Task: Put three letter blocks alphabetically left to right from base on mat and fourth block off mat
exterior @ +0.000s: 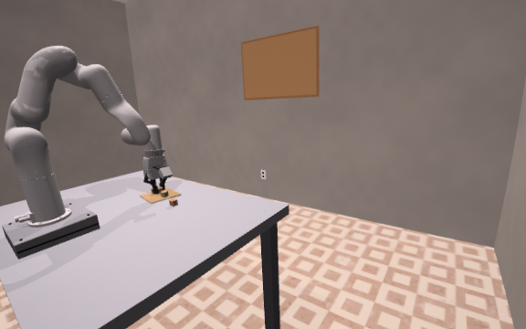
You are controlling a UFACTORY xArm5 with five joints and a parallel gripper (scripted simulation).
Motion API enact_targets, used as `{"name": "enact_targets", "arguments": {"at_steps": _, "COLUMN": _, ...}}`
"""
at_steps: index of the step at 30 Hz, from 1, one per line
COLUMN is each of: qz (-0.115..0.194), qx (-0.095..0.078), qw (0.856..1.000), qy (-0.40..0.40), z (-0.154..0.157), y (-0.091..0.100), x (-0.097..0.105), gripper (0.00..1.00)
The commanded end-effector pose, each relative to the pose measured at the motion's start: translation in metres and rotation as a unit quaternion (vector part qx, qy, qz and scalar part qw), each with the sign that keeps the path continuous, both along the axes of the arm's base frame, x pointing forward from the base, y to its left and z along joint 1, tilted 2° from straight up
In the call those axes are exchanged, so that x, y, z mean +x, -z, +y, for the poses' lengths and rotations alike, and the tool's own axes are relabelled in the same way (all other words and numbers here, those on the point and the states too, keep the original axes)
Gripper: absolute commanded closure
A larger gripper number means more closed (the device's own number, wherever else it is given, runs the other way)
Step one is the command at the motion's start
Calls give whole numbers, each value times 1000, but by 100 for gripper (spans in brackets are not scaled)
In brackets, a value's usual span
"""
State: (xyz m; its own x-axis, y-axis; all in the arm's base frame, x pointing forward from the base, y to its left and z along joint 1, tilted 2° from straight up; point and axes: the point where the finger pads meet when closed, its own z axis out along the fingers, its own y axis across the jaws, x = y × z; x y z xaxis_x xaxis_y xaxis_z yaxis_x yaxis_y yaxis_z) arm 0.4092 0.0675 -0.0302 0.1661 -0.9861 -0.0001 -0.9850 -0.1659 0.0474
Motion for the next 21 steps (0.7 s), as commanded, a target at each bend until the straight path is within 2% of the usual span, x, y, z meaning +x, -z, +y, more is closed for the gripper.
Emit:
{"name": "enact_targets", "arguments": {"at_steps": 1, "qz": -3, "qx": 0, "qw": 1000, "qy": 0, "z": 0, "y": 1, "x": 2, "gripper": 79}}
{"name": "enact_targets", "arguments": {"at_steps": 21, "qz": -3, "qx": 0, "qw": 1000, "qy": 0, "z": 0, "y": 5, "x": 2, "gripper": 79}}
